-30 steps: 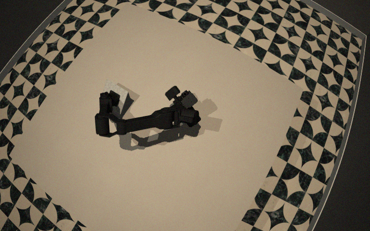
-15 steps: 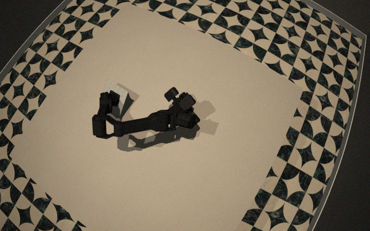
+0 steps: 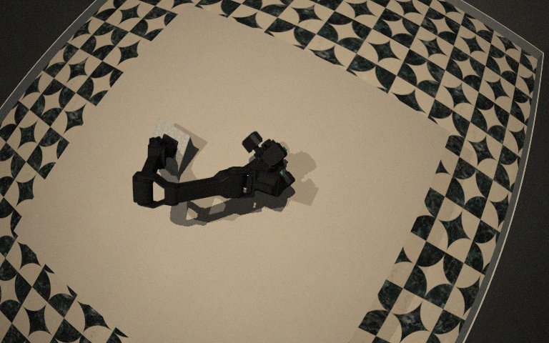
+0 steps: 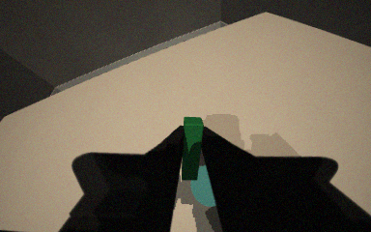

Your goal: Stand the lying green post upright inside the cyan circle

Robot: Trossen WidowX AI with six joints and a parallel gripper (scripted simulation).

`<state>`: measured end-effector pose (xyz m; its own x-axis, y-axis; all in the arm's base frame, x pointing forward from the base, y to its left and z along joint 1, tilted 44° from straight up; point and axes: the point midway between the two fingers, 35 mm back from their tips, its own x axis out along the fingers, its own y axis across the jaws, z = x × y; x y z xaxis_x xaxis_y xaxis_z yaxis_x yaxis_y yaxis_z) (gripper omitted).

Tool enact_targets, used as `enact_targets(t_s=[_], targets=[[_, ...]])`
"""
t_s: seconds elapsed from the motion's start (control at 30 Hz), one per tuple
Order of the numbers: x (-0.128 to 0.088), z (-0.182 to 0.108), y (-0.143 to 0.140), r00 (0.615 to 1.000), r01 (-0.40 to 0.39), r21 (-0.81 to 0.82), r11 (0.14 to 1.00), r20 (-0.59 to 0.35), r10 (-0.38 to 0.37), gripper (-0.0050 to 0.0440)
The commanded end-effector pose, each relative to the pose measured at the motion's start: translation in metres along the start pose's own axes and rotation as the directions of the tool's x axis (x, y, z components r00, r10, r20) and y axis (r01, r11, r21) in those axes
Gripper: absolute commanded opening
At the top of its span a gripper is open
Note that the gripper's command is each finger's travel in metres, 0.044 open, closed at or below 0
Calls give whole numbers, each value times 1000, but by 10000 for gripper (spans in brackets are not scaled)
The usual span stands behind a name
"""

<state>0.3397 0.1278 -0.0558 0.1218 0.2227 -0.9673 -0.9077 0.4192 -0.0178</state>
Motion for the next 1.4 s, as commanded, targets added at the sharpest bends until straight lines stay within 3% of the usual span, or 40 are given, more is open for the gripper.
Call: enact_targets(t_s=[0.0, 1.37], targets=[[-4, 0, 0, 999, 6, -9, 1000, 34, -6, 22], [-26, -1, 2, 949, 90, -103, 991, 311, -54, 22]])
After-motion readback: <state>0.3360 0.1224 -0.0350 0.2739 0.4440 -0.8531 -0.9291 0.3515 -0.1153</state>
